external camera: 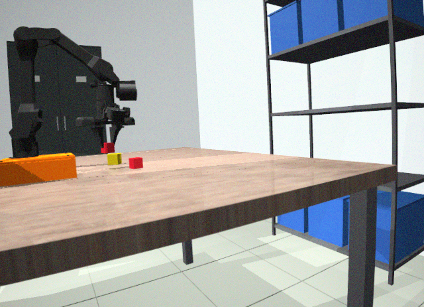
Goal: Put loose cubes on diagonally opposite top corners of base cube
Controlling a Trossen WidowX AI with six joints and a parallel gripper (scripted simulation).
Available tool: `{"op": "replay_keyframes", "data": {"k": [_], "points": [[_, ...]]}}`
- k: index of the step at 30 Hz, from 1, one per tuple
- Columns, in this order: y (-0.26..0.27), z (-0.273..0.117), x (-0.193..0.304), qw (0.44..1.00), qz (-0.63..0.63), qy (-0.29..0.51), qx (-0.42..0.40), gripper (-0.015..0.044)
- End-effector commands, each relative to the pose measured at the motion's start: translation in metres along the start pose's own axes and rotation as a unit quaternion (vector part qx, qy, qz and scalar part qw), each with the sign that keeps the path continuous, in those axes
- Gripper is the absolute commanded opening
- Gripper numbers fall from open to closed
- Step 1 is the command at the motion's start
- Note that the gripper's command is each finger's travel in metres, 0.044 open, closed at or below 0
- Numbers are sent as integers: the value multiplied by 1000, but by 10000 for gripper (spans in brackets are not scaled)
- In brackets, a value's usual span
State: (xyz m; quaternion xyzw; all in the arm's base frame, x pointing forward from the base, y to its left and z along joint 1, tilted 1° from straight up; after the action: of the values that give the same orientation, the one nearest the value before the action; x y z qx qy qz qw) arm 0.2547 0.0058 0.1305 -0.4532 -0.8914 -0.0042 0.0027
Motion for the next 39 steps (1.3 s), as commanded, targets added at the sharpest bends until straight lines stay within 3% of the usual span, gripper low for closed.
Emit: {"op": "replay_keyframes", "data": {"k": [1,13,39], "points": [[0,-18,0,1000,0,-4,-10,105],[-5,-54,3,1000,0,-4,-10,105],[37,-43,37,1000,4,-6,-4,105]]}}
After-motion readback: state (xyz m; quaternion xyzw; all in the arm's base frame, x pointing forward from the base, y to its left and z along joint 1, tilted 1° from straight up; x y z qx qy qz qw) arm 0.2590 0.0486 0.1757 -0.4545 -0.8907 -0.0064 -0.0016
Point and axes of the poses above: the point midway between the two fingers, 35 mm back from their tips, its own z axis out along the fingers, its own y axis across the jaws, x = y × z, the point moved 8 cm from there along -z, back along the fingers, and after that the axes turned 11 degrees about -z, right-handed, at the moved point
